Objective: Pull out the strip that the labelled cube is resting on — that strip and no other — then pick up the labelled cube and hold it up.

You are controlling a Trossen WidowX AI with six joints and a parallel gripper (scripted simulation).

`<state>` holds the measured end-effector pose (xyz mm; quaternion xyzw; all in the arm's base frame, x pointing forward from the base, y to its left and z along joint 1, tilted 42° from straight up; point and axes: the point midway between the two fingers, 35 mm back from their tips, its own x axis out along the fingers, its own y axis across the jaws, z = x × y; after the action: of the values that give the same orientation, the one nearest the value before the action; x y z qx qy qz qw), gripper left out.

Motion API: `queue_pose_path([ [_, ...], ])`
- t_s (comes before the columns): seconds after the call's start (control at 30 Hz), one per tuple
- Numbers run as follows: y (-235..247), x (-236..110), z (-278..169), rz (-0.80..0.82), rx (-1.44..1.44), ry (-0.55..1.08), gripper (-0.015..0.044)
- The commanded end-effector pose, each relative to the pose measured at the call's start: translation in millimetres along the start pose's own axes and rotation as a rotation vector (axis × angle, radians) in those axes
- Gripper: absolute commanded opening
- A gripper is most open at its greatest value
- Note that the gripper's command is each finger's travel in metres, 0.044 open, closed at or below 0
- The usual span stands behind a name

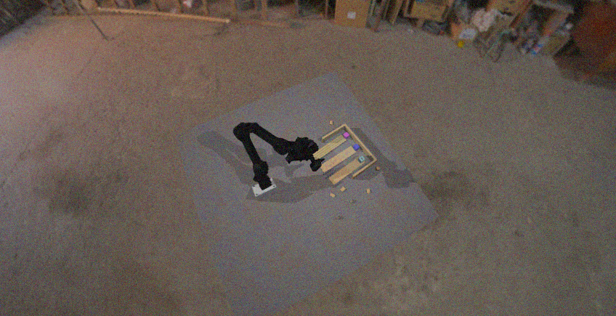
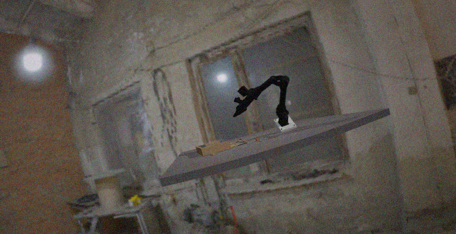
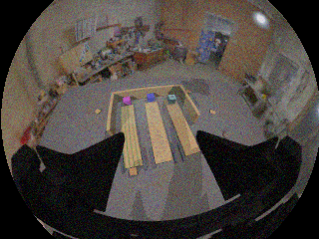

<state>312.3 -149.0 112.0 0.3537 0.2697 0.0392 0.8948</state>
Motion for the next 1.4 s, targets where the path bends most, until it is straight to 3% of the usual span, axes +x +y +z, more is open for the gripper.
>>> queue_pose_path([
  [0.0,-2.5,-1.9,-3.1,0.002,0.004,0.002,0.0400],
  [0.23,-2.5,-1.9,-3.1,0.002,0.004,0.002,0.0400],
  [0.73,-66.8,73.2,10.3,-0.052,-0.081,0.446,0.0006],
  [1.17,-111.5,126.3,-40.8,0.088,-0.190,0.930,0.0000],
  [1.37,-113.1,128.0,-44.7,0.101,-0.196,0.955,0.0000],
])
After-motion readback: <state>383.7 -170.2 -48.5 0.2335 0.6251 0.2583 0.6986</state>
